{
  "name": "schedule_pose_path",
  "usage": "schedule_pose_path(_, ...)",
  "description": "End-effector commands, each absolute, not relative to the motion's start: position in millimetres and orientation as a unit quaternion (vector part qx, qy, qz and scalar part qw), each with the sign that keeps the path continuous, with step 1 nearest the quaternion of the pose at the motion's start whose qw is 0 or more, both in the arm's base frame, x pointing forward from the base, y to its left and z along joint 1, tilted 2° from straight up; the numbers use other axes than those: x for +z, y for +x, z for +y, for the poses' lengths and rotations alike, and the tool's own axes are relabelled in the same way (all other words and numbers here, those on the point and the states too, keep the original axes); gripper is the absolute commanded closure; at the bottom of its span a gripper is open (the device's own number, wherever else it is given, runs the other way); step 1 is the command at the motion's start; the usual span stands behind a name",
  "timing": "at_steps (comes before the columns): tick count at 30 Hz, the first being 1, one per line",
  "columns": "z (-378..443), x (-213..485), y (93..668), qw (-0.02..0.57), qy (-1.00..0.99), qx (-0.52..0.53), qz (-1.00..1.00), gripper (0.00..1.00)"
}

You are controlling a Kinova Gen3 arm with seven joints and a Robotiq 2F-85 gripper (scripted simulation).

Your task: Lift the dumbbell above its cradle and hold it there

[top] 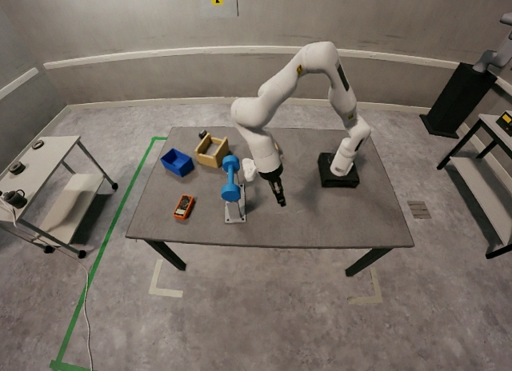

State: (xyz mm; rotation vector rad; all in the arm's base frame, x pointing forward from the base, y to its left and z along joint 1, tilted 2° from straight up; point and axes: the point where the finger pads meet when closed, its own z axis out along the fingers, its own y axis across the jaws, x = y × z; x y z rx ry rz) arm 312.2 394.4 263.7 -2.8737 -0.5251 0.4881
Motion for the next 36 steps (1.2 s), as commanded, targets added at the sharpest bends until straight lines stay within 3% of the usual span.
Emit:
schedule_pose_path(1,395,264,318,0.090,-0.970,0.160,-0.159,0.00)
schedule_pose_path(12,385,255,346,0.074,-0.984,0.151,-0.063,0.00)
schedule_pose_path(36,301,227,484,0.009,-0.900,0.066,0.430,0.00)
